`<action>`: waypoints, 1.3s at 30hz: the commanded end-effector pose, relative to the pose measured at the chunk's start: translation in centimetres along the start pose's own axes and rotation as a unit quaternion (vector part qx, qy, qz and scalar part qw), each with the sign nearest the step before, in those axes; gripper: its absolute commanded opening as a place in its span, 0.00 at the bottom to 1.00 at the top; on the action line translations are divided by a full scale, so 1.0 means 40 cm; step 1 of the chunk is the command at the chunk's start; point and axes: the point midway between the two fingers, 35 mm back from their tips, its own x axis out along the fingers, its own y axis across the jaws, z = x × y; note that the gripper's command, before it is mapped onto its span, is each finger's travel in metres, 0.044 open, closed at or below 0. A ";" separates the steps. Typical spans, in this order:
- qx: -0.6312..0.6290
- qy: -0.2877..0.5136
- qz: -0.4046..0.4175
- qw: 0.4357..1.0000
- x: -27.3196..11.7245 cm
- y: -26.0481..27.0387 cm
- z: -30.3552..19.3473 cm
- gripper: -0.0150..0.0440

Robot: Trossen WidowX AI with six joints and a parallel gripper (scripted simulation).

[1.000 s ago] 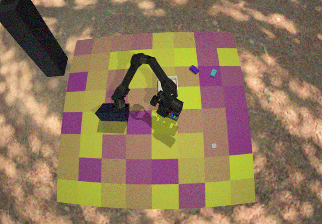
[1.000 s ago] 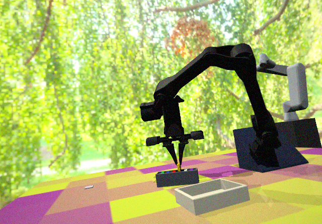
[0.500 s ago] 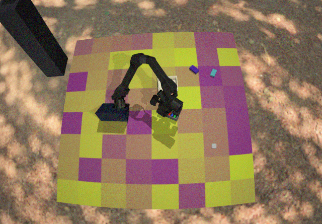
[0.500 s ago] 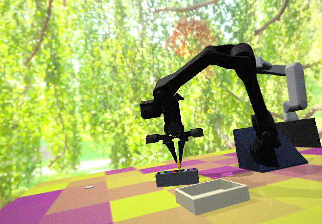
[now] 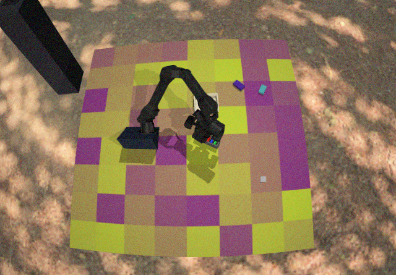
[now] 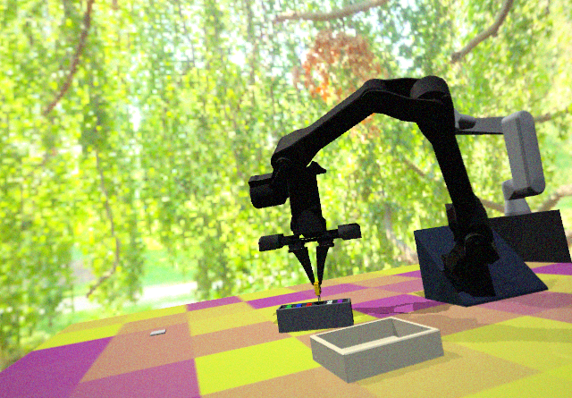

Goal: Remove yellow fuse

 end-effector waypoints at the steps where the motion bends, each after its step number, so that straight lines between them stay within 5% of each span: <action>1: -0.005 -0.002 0.003 1.000 -0.018 0.005 -0.002 0.25; 15: -0.005 -0.003 0.003 1.000 -0.056 0.002 -0.015 0.25; 39: -0.004 0.001 0.002 1.000 -0.054 -0.207 -0.466 0.25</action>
